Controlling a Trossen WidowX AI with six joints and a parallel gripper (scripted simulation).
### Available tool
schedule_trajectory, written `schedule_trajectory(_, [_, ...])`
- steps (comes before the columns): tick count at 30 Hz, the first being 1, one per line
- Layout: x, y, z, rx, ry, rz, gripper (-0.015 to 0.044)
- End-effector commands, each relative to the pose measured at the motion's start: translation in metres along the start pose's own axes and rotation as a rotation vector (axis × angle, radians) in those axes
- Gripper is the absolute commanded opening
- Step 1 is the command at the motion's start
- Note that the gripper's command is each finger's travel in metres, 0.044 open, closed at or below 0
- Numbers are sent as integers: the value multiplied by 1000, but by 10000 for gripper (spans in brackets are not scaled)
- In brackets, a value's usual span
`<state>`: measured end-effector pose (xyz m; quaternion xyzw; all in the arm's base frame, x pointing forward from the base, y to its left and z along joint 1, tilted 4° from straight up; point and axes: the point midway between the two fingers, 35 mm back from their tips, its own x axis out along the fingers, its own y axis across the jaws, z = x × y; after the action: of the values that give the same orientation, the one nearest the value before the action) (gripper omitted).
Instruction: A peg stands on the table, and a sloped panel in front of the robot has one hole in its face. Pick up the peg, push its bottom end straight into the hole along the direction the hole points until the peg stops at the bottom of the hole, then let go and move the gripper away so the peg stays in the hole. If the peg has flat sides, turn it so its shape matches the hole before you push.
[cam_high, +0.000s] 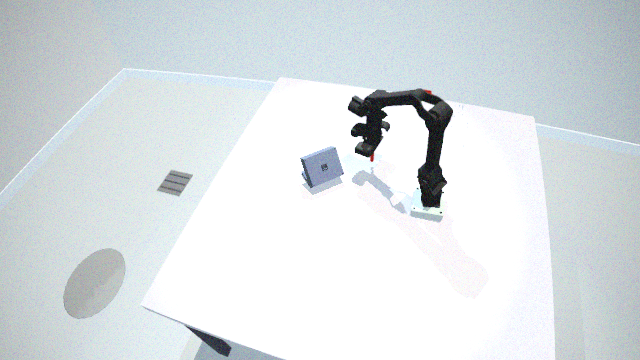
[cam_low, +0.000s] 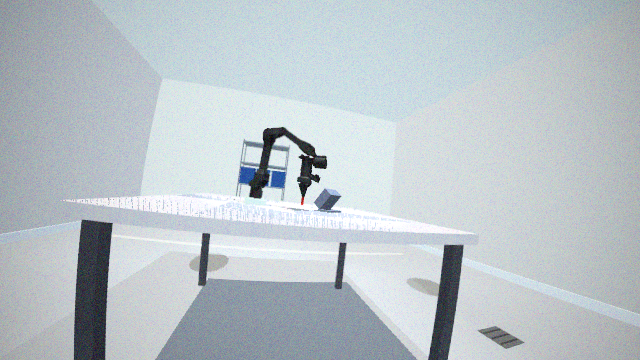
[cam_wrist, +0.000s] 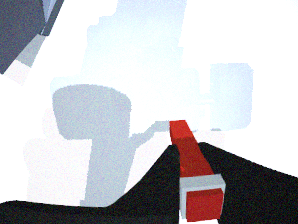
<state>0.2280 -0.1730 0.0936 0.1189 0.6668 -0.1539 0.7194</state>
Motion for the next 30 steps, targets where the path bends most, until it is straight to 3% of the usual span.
schedule_trajectory(1, [-15,0,1,5,-3,-3,0])
schedule_trajectory(12, [-51,1,2,6,-1,-5,0])
schedule_trajectory(30, [-48,12,6,-63,6,-61,0])
